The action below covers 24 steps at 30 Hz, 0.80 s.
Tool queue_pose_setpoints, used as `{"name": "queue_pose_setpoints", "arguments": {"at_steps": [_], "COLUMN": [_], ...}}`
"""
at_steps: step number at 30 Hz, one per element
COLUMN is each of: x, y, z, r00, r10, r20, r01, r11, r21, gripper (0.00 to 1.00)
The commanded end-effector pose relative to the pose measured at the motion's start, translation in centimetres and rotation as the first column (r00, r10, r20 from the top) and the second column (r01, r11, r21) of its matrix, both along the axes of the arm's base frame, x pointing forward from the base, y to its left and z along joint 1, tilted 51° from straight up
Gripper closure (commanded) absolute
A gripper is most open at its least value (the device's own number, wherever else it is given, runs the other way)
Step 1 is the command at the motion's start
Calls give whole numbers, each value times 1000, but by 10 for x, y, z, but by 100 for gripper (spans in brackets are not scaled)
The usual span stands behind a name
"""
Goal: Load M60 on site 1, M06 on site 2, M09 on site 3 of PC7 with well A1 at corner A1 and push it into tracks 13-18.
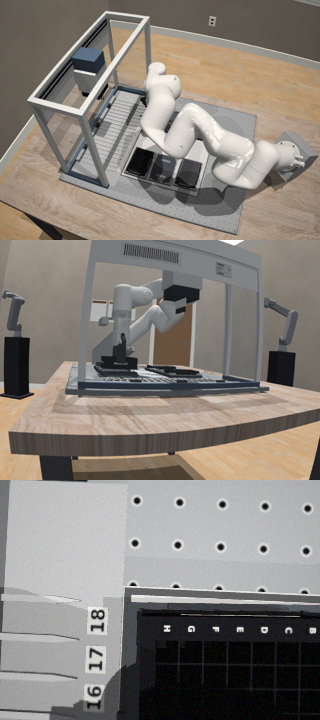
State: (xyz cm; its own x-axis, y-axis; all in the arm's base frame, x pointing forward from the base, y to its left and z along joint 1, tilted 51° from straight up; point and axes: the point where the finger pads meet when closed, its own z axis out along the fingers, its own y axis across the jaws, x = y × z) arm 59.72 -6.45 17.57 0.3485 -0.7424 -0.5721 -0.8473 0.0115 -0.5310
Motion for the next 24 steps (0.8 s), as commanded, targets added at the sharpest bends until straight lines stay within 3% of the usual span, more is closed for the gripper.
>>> {"name": "queue_pose_setpoints", "arguments": {"at_steps": [1, 24], "x": [2, 3], "y": [0, 3], "z": [0, -2], "r00": [1000, 1000], "r10": [-2, -2], "r20": [3, 3], "r01": [2, 2], "r11": [1000, 1000], "r21": [-1, -1], "gripper": [100, 100]}}
